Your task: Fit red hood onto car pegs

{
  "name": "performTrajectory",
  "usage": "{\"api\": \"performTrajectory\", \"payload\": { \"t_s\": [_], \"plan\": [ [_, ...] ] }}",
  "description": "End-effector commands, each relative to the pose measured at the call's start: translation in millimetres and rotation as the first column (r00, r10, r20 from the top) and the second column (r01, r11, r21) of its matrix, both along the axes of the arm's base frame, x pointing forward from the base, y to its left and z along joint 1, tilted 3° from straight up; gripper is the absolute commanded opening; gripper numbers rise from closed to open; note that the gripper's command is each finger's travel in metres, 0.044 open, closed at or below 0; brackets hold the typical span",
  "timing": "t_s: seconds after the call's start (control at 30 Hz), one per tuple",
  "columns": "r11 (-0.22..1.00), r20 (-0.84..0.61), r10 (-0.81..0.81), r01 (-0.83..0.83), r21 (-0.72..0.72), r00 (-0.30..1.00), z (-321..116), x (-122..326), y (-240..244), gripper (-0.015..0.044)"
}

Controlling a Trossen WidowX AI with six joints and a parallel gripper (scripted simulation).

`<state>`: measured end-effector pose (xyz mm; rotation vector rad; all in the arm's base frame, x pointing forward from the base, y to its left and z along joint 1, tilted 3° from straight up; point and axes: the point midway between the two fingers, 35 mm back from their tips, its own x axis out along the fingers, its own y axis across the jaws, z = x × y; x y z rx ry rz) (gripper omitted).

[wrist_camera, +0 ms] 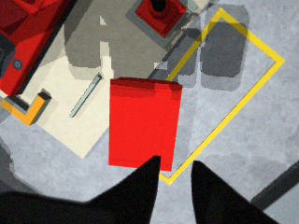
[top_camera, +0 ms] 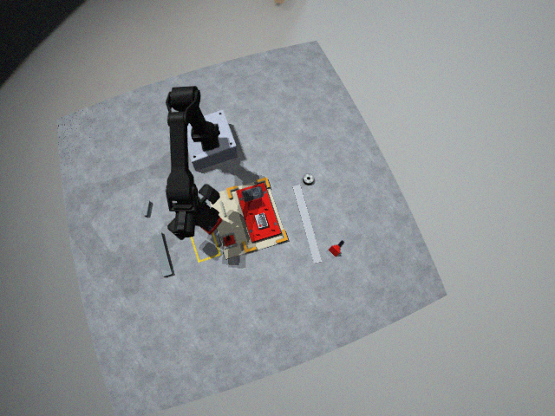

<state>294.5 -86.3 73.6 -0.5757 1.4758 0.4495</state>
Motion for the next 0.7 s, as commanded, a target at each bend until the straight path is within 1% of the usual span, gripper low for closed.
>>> {"api": "performTrajectory", "payload": {
  "t_s": [0.0, 0.33, 0.67],
  "plan": [
    [1.000, -0.017, -0.003, 0.003, 0.000, 1.000, -25.4, -21.6, 14.0, 0.0184],
    [1.000, -0.019, -0.003, 0.003, 0.000, 1.000, -32.7, -25.6, 16.4, 0.0440],
    [1.000, -0.019, -0.003, 0.003, 0.000, 1.000, -42.3, -24.5, 15.7, 0.0440]
  ]
}}
